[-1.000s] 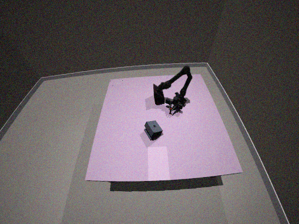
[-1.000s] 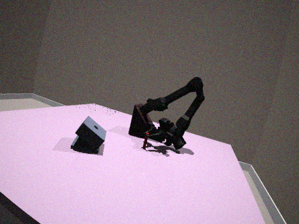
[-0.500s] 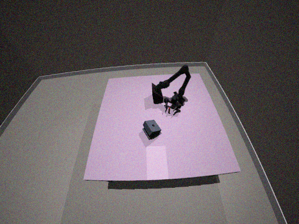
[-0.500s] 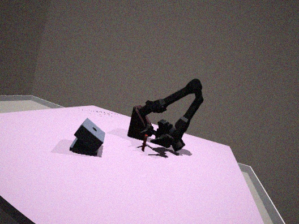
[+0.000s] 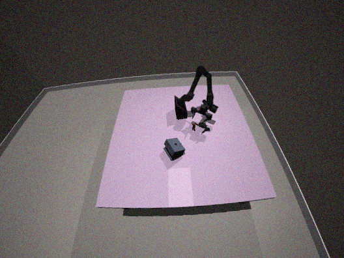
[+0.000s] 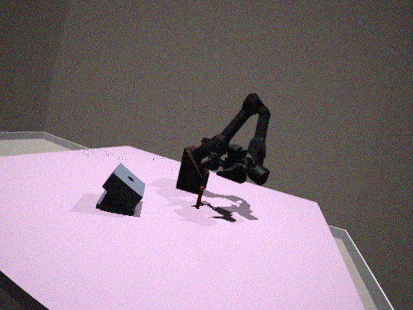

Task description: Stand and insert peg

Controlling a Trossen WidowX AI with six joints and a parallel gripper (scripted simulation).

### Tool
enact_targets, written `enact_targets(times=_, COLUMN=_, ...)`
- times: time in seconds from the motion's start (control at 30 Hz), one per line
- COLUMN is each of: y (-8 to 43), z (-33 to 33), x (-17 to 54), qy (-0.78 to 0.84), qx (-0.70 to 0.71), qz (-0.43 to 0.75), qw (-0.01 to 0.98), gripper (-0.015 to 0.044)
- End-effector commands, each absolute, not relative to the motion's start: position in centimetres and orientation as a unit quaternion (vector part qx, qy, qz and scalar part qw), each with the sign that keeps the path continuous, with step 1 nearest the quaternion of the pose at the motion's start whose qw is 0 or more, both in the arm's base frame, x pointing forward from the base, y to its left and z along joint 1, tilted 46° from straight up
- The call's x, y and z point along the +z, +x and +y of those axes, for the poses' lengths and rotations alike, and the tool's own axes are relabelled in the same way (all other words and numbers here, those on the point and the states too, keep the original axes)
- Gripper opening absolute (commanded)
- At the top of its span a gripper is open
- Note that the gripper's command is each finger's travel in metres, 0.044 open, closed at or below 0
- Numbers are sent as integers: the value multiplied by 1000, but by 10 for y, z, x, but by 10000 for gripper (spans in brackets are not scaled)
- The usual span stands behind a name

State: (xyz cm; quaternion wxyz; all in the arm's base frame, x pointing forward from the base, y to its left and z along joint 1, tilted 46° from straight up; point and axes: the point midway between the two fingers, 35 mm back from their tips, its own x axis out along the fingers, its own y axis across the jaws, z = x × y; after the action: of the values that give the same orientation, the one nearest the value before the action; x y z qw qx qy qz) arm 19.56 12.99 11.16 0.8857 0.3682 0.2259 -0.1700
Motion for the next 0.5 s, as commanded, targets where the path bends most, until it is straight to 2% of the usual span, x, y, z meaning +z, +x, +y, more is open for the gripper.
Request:
enact_targets(times=0.0, y=197, z=103, x=129, qy=363, qx=-169, qz=226, qw=888, gripper=440)
enact_targets(times=0.2, y=194, z=66, x=154, qy=361, qx=-161, qz=212, qw=894, gripper=440)
enact_targets(times=0.47, y=195, z=68, x=144, qy=326, qx=-164, qz=260, qw=894, gripper=440)
